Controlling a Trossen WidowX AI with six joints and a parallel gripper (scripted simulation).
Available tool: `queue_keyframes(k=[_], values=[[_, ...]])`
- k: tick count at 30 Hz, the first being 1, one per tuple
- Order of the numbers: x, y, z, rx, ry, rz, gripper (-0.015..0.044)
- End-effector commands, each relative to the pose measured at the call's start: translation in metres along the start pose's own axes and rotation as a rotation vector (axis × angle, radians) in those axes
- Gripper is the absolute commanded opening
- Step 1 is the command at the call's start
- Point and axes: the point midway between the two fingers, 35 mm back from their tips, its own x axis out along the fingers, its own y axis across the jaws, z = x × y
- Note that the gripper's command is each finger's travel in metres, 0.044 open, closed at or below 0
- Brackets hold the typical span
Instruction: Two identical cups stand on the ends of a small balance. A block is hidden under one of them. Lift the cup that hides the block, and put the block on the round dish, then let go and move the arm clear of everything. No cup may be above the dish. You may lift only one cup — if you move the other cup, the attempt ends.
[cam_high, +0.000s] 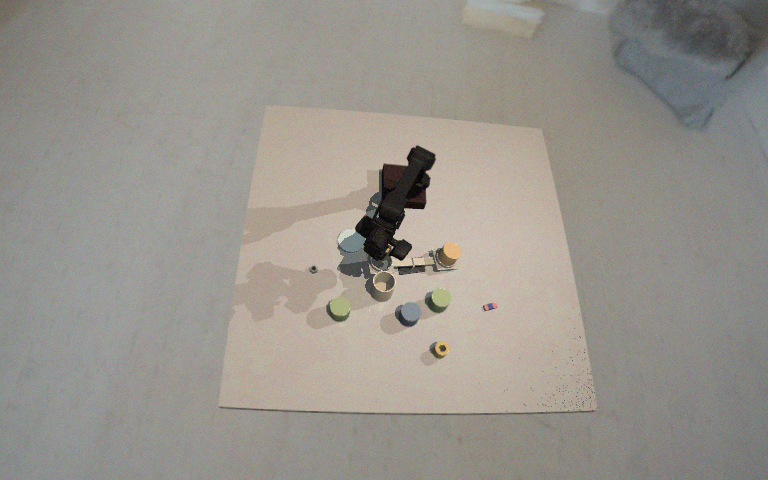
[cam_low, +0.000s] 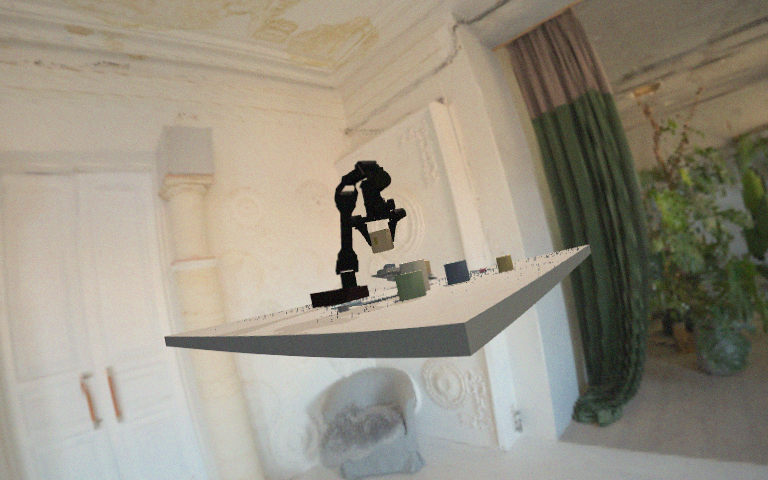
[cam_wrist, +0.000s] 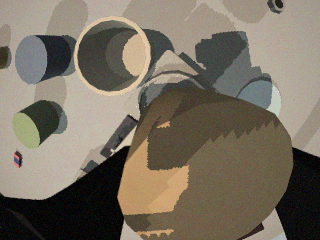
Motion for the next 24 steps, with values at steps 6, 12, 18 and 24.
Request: queue_keyframes(k=[6,12,18,24], values=[[0.002,-0.006,0.000,0.000,-0.001,-0.001,0.0000],[0.010,-0.031,0.000,-0.001,-0.002,-0.004,0.0000],[0.017,-0.054,-0.002,-0.003,-0.003,-0.007,0.0000],[0.025,-0.077,-0.006,-0.004,-0.003,-0.009,0.0000]])
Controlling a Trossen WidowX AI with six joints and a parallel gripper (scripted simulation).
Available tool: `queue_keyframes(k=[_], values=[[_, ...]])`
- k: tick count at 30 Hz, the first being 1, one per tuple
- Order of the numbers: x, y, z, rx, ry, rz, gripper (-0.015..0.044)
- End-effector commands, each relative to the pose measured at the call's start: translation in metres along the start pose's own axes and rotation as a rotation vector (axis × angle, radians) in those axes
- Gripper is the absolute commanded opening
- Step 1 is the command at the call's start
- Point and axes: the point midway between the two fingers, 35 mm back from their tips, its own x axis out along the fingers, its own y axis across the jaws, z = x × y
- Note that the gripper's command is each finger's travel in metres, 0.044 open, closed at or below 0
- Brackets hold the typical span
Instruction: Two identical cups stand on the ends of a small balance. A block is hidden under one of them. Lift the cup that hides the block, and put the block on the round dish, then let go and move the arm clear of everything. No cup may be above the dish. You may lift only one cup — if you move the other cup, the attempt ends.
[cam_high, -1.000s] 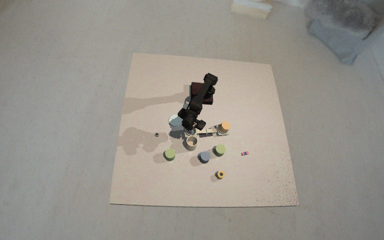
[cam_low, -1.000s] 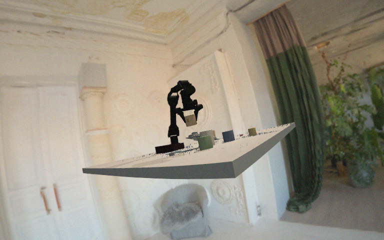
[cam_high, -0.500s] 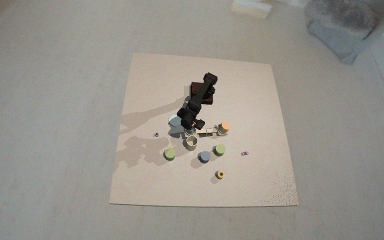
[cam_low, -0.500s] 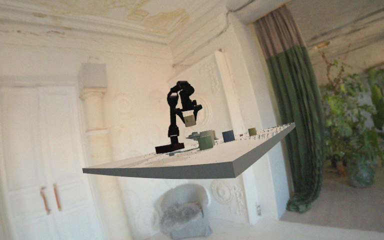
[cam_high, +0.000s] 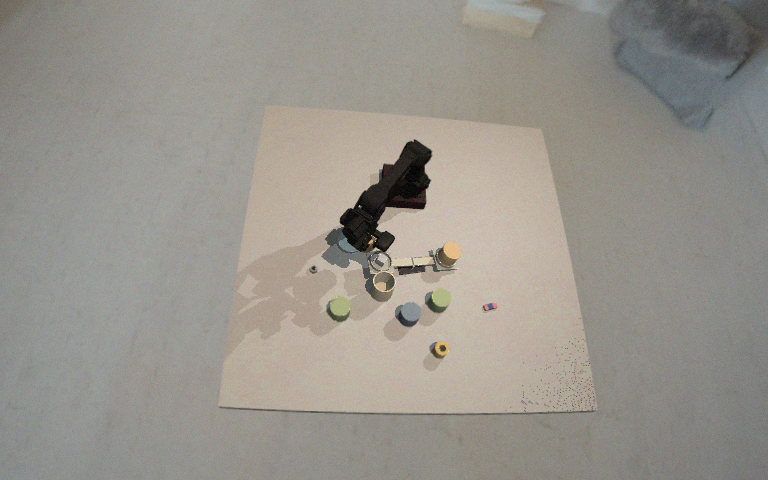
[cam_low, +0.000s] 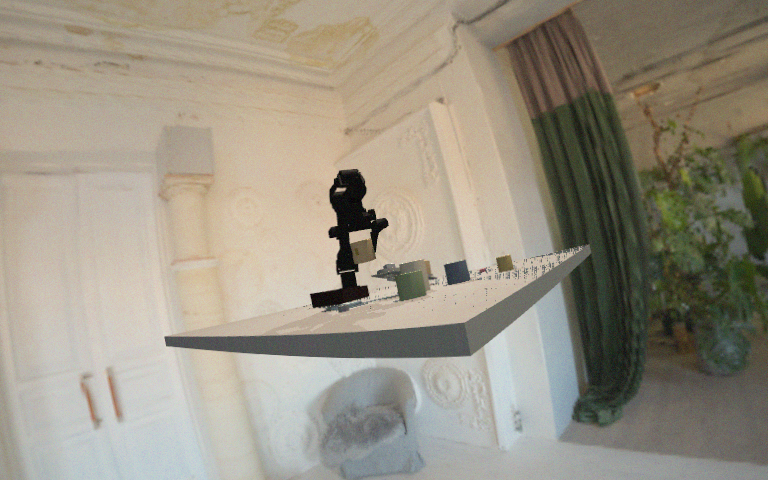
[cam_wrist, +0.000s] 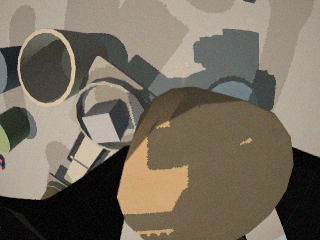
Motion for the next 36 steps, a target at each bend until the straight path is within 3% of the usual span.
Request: queue_keyframes(k=[1,36], values=[[0.004,-0.015,-0.003,-0.006,-0.003,-0.002,0.0000],[0.052,-0.137,-0.066,-0.007,0.001,-0.016,0.0000]])
